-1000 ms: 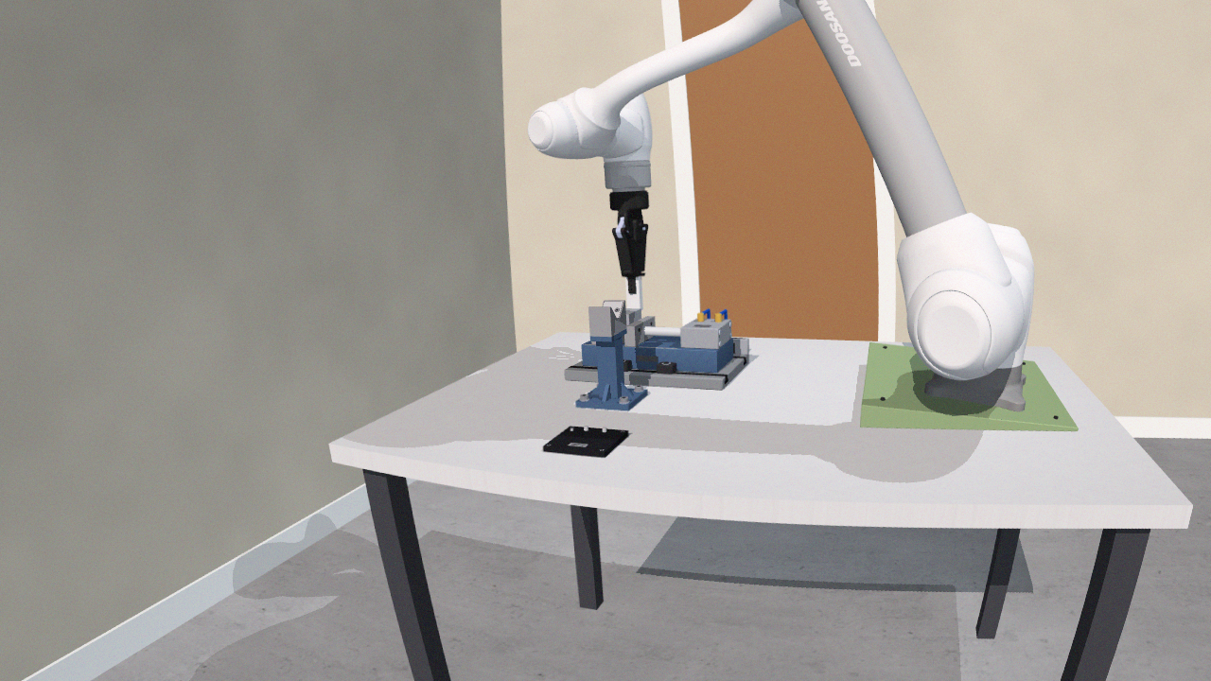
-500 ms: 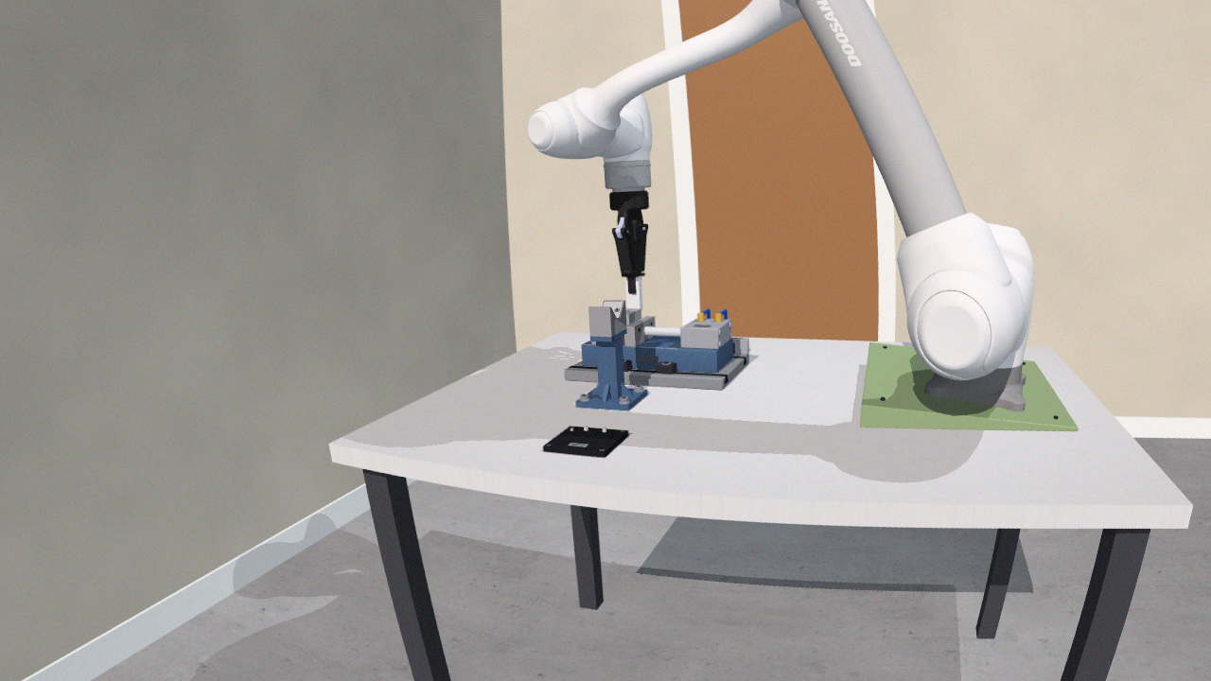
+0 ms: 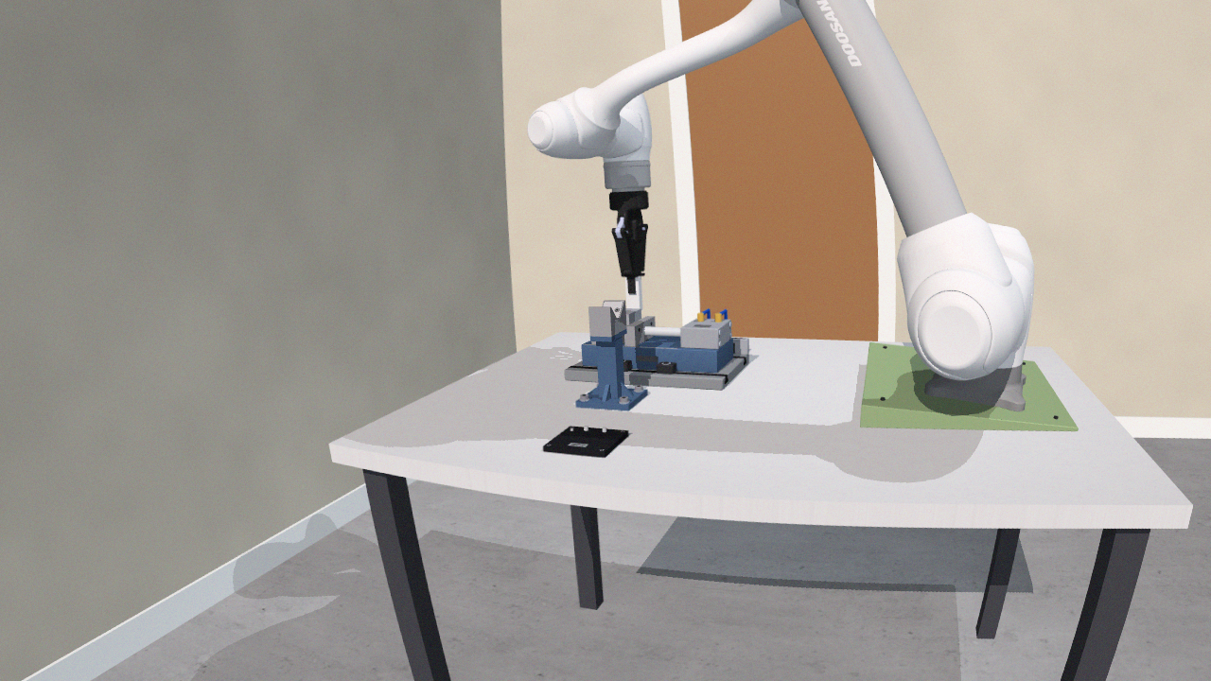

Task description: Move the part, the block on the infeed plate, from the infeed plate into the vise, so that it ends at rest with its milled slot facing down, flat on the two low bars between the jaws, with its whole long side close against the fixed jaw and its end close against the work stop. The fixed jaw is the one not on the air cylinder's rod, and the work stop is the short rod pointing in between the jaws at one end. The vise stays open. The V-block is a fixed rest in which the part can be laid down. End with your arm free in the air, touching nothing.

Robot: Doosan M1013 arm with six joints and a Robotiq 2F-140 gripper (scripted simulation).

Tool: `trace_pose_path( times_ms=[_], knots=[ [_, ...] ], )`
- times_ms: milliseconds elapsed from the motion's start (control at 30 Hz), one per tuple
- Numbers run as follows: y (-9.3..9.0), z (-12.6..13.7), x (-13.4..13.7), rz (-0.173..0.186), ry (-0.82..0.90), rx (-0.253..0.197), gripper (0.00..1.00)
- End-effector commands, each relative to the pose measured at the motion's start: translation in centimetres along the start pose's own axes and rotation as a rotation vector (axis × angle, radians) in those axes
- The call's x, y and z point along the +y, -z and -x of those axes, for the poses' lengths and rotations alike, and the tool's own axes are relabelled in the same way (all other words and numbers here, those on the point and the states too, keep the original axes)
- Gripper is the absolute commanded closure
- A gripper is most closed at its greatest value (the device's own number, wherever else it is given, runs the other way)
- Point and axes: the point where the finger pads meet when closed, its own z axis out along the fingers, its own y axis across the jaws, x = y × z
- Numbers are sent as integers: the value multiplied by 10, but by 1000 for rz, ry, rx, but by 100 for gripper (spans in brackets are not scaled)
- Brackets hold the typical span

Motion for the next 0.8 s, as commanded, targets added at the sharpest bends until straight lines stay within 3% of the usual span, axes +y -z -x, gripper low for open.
trace_pose_path(
  times_ms=[0,767],
  knots=[
    [0,0,1,0,0,0,100],
    [0,0,5,0,0,0,100]
  ],
)
